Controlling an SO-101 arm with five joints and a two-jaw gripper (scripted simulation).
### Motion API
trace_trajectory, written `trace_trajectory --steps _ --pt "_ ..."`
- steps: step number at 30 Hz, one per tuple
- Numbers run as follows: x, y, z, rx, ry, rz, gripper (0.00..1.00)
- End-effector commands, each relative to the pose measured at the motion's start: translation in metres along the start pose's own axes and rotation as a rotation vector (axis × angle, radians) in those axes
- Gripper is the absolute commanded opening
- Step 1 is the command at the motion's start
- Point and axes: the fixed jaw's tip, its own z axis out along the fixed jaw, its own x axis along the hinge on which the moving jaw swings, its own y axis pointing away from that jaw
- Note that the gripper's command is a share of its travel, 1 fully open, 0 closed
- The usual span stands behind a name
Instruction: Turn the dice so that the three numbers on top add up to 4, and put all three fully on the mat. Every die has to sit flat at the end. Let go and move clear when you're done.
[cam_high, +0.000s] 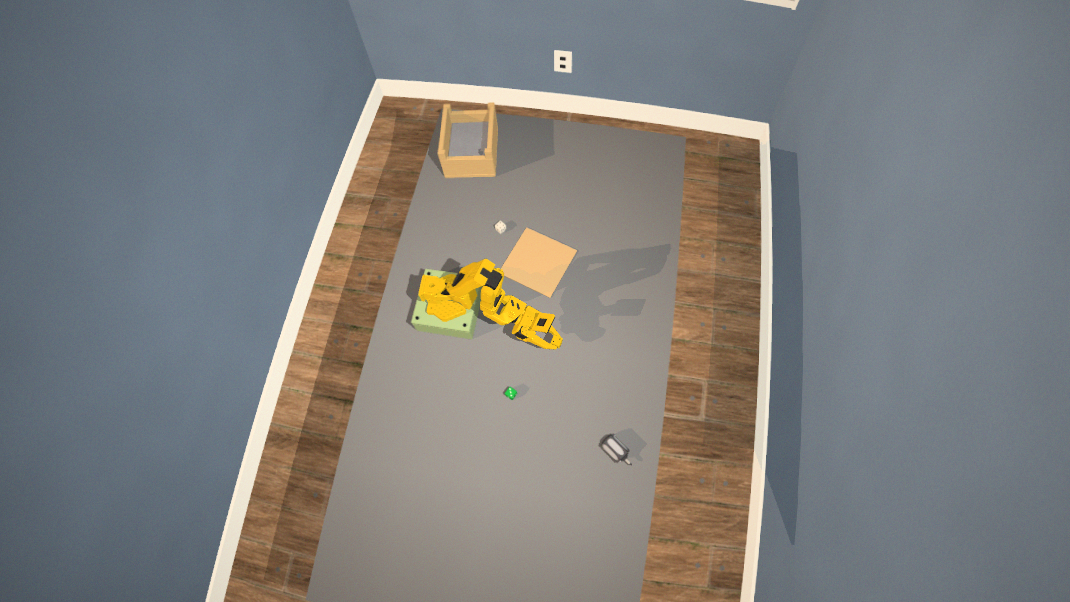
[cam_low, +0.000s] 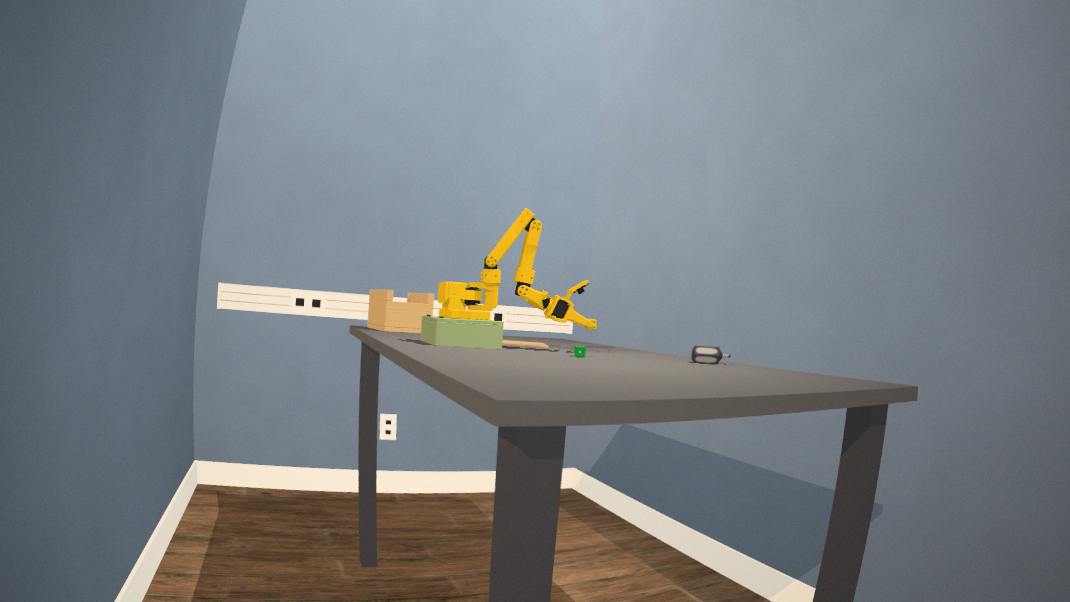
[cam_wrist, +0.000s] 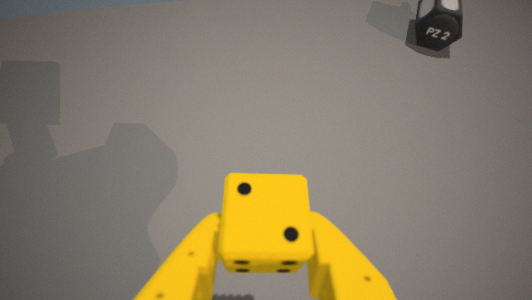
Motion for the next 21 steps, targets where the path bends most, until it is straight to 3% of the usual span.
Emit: trace_trajectory --steps 1,21 --pt "-0.0012 0.0025 0.0006 -0.009 -0.014 -0.016 0.00" --pt "0.0033 0.0025 0.0023 -0.009 -0.014 -0.016 0.00"
